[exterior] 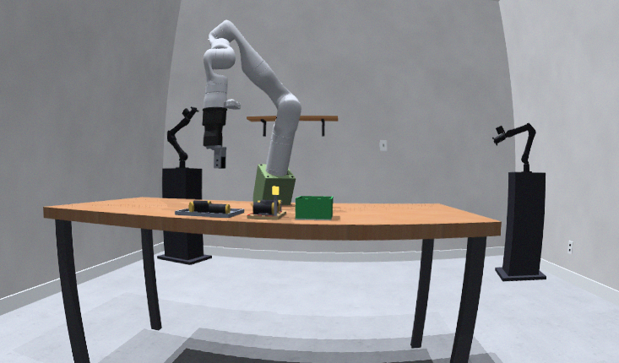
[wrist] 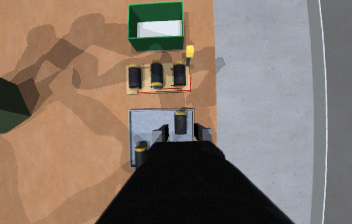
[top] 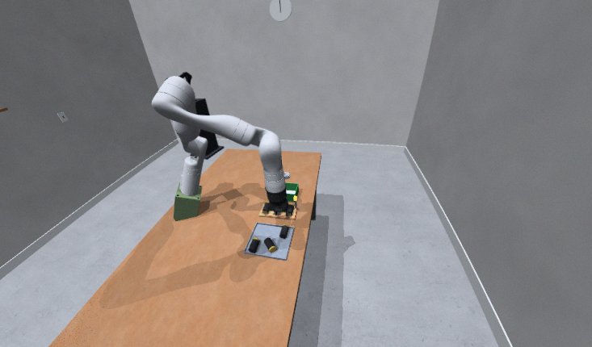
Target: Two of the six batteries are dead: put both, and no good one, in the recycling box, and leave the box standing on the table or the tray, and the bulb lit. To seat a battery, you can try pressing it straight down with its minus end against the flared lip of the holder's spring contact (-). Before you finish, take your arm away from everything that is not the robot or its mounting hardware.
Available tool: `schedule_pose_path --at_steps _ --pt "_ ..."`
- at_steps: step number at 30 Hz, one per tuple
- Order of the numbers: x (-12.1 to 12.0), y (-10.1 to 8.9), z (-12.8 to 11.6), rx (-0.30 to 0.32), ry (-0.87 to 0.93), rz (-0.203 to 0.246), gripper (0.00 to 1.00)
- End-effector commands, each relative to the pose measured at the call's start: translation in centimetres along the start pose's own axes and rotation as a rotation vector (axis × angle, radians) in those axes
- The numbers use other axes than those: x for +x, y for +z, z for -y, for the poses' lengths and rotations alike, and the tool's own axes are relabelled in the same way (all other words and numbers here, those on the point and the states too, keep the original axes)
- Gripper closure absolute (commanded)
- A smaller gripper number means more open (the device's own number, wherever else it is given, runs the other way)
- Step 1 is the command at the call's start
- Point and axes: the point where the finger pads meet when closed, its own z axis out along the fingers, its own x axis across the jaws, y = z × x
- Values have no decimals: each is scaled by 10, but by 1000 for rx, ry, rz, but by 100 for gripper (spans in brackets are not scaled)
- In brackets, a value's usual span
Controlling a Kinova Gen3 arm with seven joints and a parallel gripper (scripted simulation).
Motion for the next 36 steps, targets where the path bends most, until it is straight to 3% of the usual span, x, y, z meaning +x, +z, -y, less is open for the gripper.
schedule_pose_path --at_steps 1,18,22,24,30,36 --pt "0 -1 0 -1 5 -1 10" --pt "0 1 0 -1 26 -1 10" --pt "0 24 0 -1 26 -1 10" --pt "0 24 0 -1 26 -1 10" --pt "0 77 0 -1 26 -1 10" --pt "0 86 0 -1 26 -1 10"
